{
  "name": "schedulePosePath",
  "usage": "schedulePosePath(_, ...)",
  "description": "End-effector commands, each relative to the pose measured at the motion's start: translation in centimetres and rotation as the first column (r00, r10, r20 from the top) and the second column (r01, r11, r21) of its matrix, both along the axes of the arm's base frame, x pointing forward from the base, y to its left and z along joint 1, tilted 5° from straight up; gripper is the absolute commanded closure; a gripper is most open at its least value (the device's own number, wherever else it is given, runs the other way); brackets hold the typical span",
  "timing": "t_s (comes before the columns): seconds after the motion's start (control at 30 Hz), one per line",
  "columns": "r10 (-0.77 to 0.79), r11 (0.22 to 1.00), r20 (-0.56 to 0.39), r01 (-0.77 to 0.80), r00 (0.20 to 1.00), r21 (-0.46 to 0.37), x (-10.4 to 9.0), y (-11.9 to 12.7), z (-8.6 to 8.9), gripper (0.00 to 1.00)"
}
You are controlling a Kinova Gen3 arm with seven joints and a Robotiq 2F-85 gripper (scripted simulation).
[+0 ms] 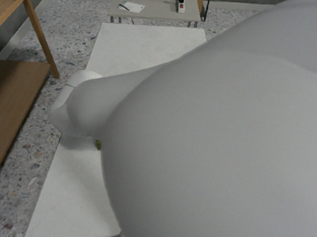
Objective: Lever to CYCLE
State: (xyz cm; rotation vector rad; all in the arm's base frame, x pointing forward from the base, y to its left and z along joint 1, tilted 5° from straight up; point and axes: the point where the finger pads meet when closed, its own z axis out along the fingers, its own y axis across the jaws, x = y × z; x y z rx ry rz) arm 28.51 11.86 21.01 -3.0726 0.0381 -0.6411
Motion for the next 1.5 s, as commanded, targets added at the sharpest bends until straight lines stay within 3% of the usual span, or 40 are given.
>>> schedulePosePath(0.0,0.000,1.000,0.001,0.000,1.000,0.001,0.0,0.0,0.0,0.00)
schedulePosePath(0.7,0.000,1.000,0.005,0.000,1.000,0.007,1.0,-1.1,0.0,0.00)
schedulePosePath(1.0,0.000,1.000,0.013,-0.001,1.000,0.018,2.7,-3.7,-0.1,0.00)
schedulePosePath(1.47,0.000,1.000,0.025,0.000,1.000,0.030,5.4,-10.7,-1.4,0.00)
